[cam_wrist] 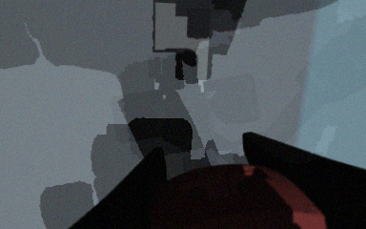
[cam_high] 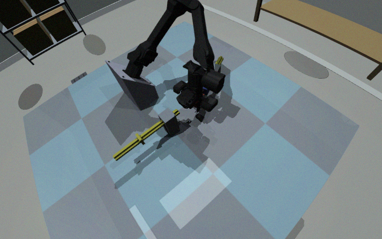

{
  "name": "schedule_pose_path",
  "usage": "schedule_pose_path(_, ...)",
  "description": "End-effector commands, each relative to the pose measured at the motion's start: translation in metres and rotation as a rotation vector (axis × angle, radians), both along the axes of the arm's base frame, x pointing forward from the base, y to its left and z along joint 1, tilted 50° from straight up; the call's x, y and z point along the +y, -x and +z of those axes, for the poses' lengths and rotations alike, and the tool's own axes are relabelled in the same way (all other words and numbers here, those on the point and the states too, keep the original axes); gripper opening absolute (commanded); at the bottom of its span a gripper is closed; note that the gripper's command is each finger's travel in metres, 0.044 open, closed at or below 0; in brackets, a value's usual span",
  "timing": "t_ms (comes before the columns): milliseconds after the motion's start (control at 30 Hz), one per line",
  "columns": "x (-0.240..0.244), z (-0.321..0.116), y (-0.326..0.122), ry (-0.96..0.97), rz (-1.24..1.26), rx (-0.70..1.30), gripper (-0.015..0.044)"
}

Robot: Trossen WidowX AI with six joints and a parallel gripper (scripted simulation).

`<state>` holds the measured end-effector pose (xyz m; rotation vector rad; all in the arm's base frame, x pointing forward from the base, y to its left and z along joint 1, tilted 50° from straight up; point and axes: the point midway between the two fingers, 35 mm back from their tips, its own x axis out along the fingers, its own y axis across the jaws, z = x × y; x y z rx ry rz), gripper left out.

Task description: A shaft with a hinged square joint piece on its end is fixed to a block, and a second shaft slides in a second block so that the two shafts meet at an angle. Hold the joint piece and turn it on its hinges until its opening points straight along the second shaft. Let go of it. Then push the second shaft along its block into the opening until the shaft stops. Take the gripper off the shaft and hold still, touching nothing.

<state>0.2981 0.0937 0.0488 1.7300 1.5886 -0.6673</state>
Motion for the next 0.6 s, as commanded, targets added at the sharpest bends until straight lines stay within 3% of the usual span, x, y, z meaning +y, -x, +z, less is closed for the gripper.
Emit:
schedule_pose_path(0, -0.0011, 0.0004, 0.0016, 0.023, -0.023, 0.024, 0.0)
schedule_pose_path(567, -0.0018, 0.0006, 0.0016, 0.036, -0.027, 0.026, 0.0)
